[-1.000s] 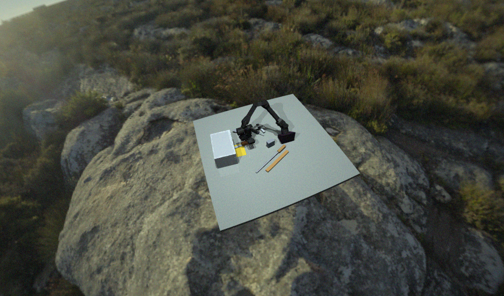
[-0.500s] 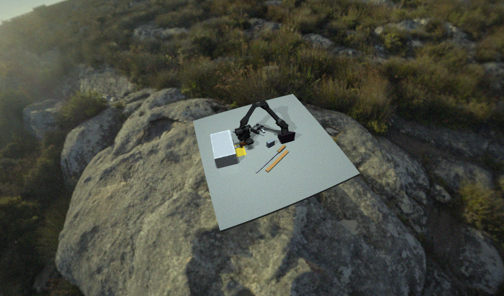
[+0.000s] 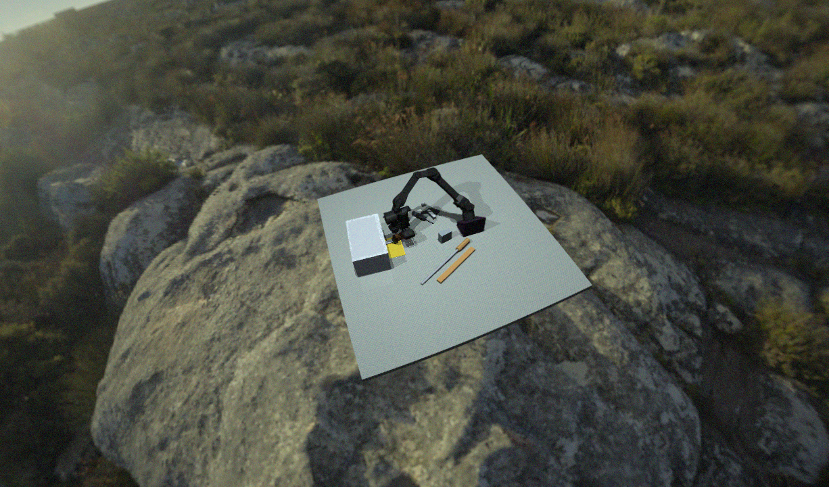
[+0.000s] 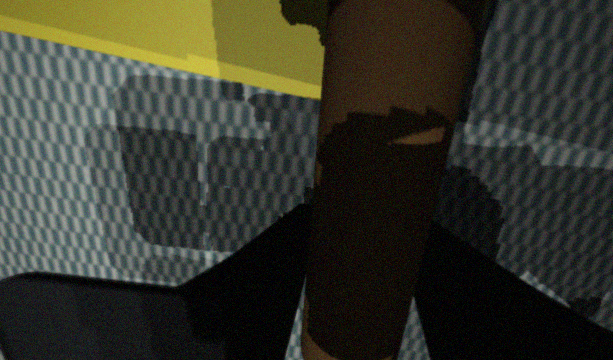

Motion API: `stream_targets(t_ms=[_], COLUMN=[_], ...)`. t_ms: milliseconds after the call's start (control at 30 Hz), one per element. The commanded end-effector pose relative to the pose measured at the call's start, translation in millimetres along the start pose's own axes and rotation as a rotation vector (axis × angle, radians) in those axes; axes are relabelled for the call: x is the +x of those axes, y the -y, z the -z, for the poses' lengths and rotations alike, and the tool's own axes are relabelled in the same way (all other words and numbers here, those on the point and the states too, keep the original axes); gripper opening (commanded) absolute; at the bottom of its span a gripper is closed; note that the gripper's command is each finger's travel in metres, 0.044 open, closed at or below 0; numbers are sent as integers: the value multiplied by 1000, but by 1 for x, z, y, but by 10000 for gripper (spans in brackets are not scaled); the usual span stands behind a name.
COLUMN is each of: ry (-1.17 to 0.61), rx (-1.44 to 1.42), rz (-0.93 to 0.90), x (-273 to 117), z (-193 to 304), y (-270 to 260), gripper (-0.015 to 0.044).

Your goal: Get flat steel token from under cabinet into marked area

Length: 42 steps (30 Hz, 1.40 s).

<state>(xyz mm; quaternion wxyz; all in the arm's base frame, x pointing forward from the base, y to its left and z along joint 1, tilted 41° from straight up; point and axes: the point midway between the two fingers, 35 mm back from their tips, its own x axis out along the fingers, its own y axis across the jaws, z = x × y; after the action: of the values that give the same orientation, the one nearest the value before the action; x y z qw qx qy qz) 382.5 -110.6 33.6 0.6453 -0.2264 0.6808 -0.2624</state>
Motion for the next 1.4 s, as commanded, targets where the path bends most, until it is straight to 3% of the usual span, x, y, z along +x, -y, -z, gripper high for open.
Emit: stream_targets(t_ms=[0, 1367], ry=[3, 5], rx=[1, 2], rz=[2, 1], x=[0, 2], z=[-6, -27], y=[1, -16], gripper=[0, 0])
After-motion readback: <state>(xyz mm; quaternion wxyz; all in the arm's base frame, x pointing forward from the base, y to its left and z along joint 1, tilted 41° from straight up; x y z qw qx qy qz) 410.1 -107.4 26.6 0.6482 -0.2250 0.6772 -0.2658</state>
